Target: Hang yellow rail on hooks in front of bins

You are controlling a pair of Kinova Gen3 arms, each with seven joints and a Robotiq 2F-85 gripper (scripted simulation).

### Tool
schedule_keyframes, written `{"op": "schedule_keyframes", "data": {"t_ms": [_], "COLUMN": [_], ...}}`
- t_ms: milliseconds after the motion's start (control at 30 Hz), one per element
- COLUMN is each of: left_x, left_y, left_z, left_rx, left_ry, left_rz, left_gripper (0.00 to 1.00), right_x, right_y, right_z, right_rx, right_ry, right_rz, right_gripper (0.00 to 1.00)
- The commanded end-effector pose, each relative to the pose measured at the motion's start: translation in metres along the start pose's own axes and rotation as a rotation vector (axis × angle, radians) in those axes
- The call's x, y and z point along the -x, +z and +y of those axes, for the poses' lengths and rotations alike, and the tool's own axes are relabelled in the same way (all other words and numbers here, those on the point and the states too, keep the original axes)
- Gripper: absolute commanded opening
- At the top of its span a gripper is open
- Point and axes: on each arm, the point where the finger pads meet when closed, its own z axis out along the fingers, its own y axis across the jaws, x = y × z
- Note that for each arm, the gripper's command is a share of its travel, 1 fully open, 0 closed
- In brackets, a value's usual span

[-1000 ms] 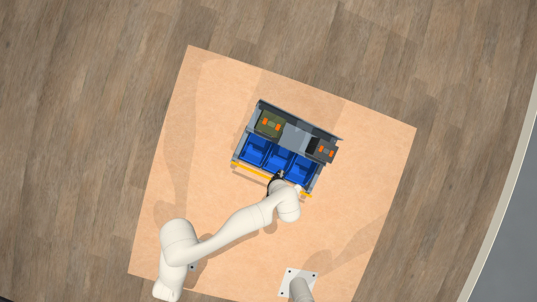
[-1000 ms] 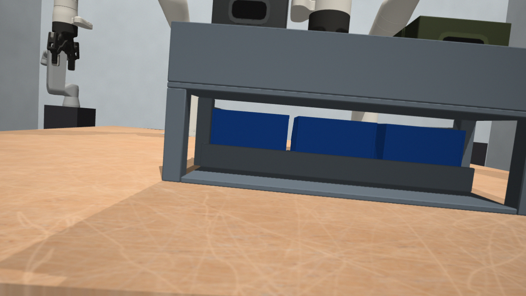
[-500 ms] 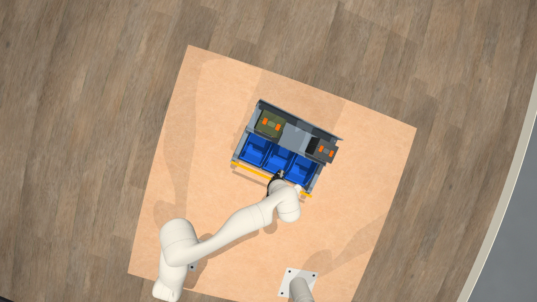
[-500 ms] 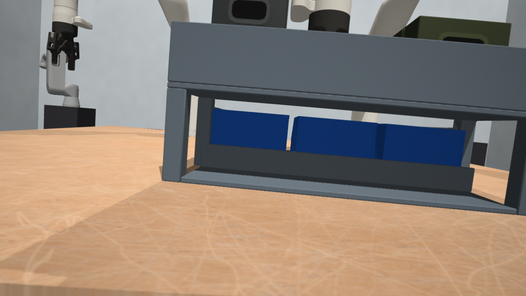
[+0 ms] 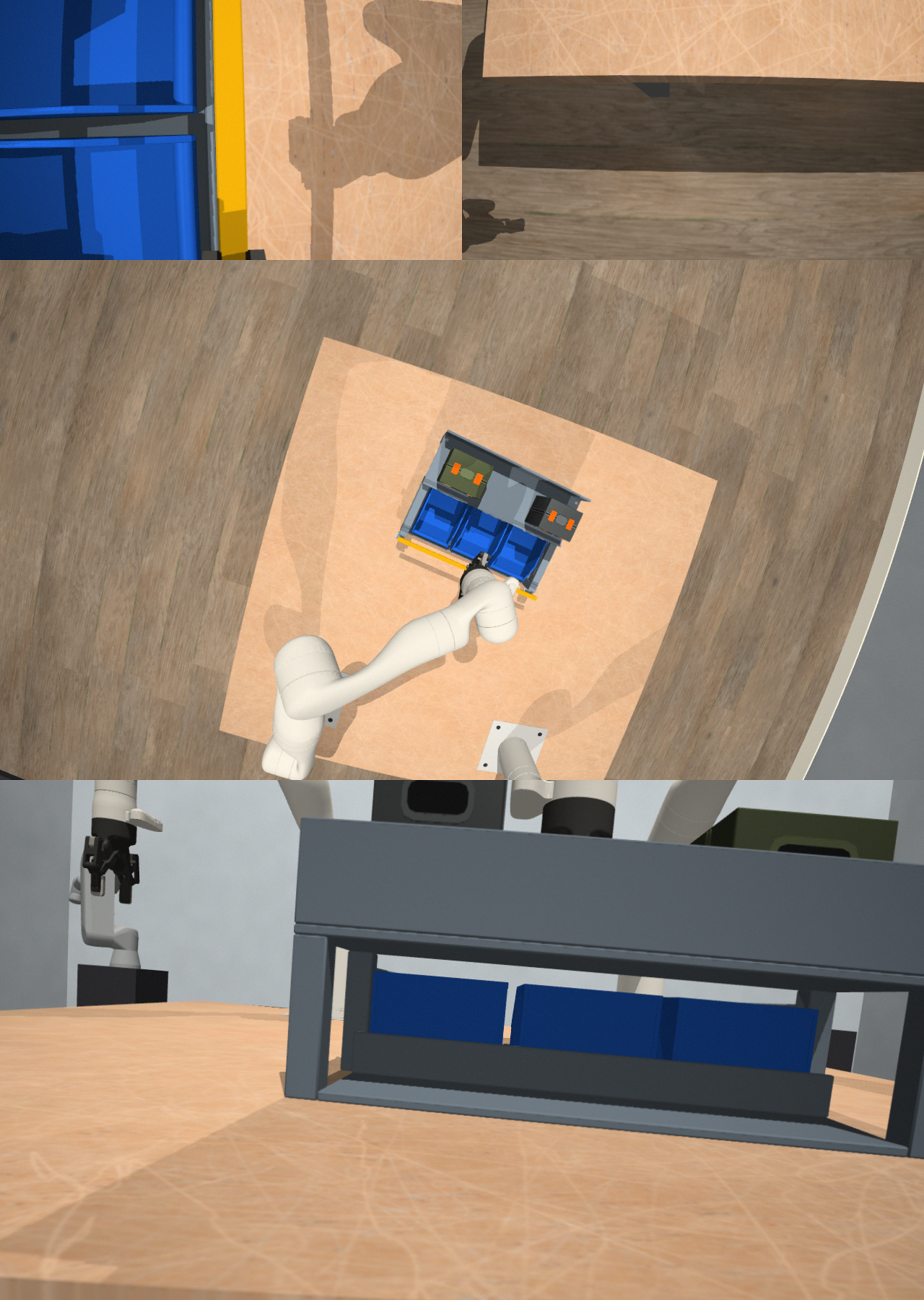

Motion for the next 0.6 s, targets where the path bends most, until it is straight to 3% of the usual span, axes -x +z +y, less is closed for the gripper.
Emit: {"op": "schedule_keyframes", "data": {"t_ms": [0, 567], "left_x": [-0.0003, -0.0004], "left_y": [-0.0007, 0.0053], "left_z": [-0.0005, -0.0007], "left_rx": [-0.003, -0.003], "left_ry": [0.0, 0.0], "left_rz": [0.001, 0.001], "left_gripper": [0.099, 0.099], "right_x": [0.0003, 0.0003], "right_y": [-0.0006, -0.0006], "right_z": [0.0, 0.0], "right_rx": [0.0, 0.0], "right_ry": [0.0, 0.0], "right_rz": [-0.002, -0.002], "right_gripper": [1.0, 1.0]}}
